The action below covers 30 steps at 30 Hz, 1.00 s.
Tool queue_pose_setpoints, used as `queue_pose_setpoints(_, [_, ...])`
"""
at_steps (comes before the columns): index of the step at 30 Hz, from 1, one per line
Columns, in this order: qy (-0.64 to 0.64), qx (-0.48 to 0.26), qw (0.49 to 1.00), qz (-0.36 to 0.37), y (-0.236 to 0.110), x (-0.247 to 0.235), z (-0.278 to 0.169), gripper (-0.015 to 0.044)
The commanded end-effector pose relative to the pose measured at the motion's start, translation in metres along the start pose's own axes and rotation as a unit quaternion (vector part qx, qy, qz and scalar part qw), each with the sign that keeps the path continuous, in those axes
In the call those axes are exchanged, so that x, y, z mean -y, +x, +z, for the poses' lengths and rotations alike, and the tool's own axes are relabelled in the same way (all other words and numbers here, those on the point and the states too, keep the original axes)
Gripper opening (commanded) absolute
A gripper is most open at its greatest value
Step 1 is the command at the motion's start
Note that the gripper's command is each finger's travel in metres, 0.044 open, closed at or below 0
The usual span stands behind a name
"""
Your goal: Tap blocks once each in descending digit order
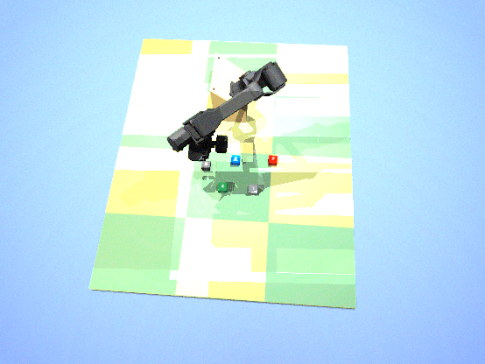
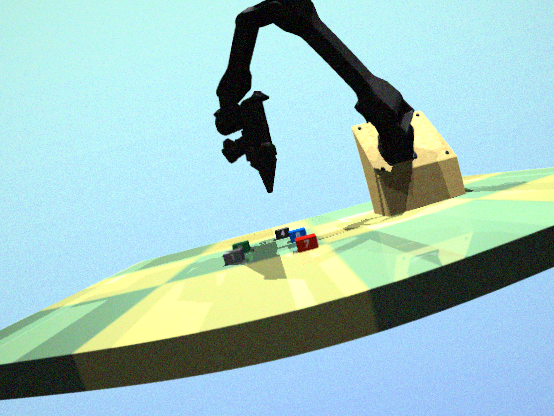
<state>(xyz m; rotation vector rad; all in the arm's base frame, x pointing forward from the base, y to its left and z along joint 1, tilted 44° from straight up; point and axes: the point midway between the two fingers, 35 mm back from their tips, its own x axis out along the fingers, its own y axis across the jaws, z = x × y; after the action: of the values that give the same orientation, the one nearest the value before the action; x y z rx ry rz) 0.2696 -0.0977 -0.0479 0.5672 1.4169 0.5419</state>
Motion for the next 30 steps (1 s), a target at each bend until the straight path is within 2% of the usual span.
queue_pose_setpoints(1, [0.006, -0.016, 1.0, 0.015, 0.052, -0.007, -0.009, 0.002])
queue_pose_setpoints(30, [0.006, -0.016, 1.0, 0.016, 0.085, -0.009, -0.011, 0.002])
